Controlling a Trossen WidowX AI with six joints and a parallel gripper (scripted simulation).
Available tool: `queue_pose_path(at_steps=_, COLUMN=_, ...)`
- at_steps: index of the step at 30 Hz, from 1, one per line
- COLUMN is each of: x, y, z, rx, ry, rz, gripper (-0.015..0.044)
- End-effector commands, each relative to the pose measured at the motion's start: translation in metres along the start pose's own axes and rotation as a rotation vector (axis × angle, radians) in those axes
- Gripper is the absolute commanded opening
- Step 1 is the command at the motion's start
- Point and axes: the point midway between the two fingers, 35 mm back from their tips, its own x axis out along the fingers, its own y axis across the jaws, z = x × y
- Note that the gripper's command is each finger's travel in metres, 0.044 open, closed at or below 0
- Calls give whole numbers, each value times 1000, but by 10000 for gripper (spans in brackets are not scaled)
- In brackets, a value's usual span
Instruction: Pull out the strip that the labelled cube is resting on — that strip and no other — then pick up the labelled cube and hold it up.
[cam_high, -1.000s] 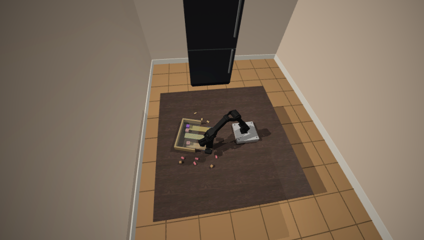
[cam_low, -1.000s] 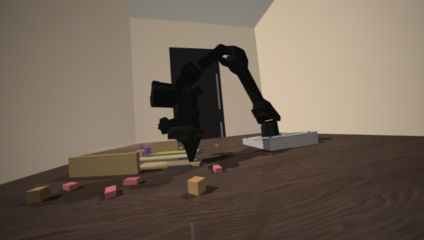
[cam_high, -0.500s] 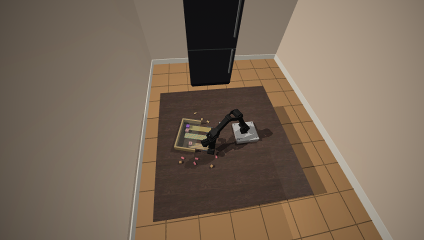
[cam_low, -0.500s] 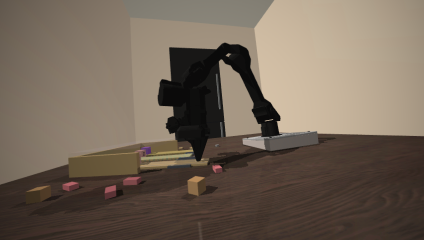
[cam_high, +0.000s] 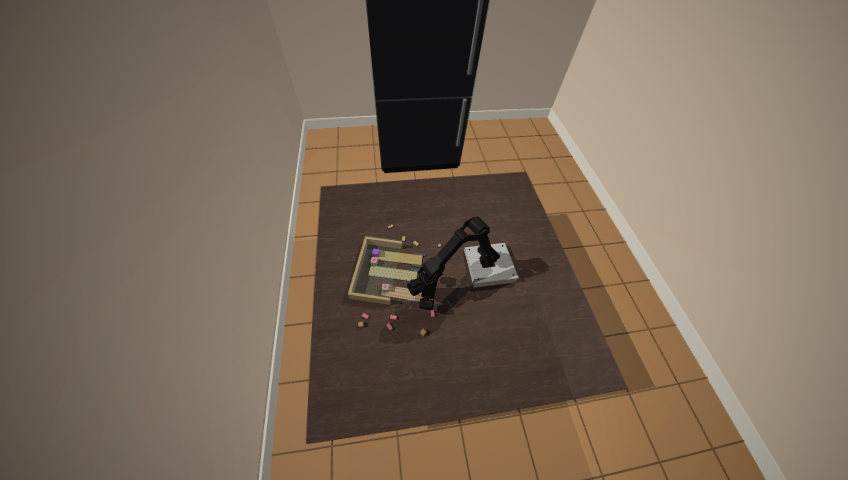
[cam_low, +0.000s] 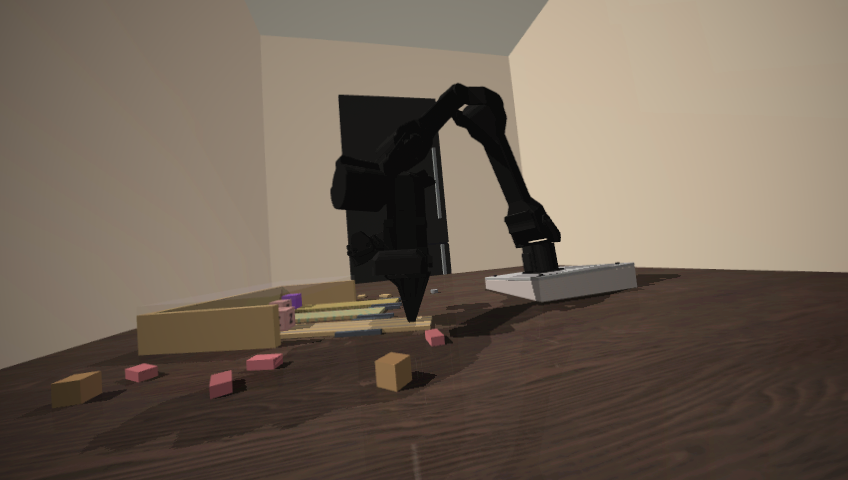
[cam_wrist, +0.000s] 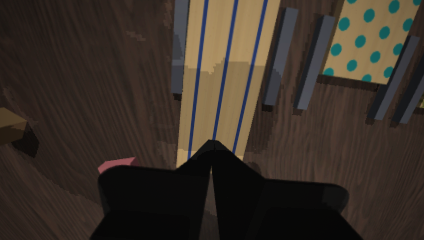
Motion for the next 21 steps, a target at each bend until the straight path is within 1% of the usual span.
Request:
queue_pose_path(at_steps=1, x=6, y=-2, z=-15, rx=-7, ry=27, rz=-11, gripper=0)
queue_pose_path(at_steps=21, x=5, y=-2, z=-43, rx=-7, ry=30, rz=-11, gripper=0)
